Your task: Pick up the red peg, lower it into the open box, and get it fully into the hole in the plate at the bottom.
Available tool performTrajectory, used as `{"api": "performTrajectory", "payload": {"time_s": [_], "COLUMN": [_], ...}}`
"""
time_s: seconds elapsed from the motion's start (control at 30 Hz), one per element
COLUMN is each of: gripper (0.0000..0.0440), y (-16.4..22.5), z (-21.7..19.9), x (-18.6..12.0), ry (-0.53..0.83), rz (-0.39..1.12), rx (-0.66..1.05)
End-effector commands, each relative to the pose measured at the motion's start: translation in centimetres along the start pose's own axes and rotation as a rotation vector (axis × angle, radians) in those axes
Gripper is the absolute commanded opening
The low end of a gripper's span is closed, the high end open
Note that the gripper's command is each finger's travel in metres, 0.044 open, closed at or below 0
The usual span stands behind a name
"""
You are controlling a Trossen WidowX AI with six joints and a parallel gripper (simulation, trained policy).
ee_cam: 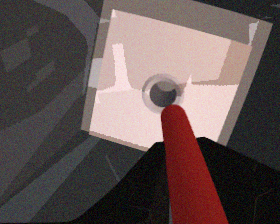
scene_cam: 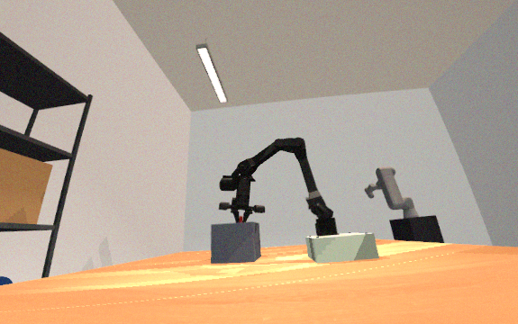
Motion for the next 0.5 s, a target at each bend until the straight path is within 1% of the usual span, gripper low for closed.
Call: {"api": "performTrajectory", "payload": {"time_s": [0.0,0.37,0.4,0.47], "gripper": [0.0000,0.0003,0.0014,0.0052], "y": [-0.3,-0.7,-0.8,-0.9], "z": [0.2,0.5,0.5,0.5], "x": [1.1,3.8,3.9,4.2], "ry": [-0.002,0.018,0.023,0.032], "rz": [0.009,0.022,0.023,0.026], "rx": [-0.021,-0.073,-0.077,-0.085]}}
Point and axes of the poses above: the point midway between the two fingers, 35 mm back from their tips, its own x axis out along the fingers, its own z axis across the jaws, y = z × x, the point moved 5 cm from there along -x, back along the fingers, and after that the axes turned 10 degrees about -x, right-handed, at the moved point
